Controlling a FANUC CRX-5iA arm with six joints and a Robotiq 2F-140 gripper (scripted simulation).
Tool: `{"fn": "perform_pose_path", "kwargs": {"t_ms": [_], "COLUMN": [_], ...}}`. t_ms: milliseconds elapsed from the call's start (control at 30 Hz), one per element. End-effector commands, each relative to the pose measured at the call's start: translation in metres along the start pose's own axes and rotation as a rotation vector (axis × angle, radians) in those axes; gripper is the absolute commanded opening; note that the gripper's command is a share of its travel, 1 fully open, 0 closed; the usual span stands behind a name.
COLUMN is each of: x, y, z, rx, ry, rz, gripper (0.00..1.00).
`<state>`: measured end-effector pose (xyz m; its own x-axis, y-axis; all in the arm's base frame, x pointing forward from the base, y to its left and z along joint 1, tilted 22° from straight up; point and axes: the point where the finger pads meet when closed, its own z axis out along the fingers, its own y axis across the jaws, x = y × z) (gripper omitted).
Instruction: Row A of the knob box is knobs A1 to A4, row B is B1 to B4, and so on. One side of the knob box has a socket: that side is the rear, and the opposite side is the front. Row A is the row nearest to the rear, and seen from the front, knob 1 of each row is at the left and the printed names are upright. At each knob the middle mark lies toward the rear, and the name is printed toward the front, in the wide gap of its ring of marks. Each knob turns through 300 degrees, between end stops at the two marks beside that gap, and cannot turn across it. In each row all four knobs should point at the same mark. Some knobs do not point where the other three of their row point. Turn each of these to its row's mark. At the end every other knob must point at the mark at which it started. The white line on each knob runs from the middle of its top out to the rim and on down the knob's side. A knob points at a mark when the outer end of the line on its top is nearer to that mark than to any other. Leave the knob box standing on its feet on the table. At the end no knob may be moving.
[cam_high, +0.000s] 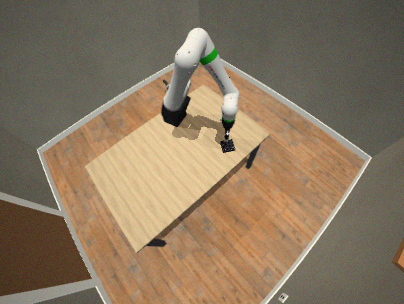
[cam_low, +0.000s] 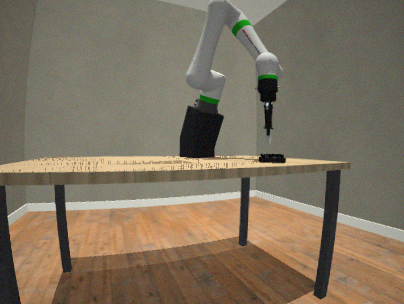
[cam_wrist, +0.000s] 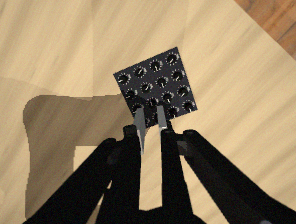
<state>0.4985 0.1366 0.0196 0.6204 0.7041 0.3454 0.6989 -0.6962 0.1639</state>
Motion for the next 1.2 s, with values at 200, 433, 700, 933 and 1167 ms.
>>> {"fn": "perform_pose_path", "kwargs": {"t_ms": [200, 433, 700, 933, 1167], "x": [0.000, 0.000, 0.000, 0.000, 0.000], "y": [0.000, 0.000, 0.001, 0.001, 0.001], "z": [0.002, 0.008, 0.015, 0.024, 0.033], "rx": [0.000, 0.000, 0.000, 0.000, 0.000], "ry": [0.000, 0.000, 0.000, 0.000, 0.000], "rz": [0.000, 0.000, 0.000, 0.000, 0.000], "gripper": [0.12, 0.12, 0.12, 0.12, 0.12]}}
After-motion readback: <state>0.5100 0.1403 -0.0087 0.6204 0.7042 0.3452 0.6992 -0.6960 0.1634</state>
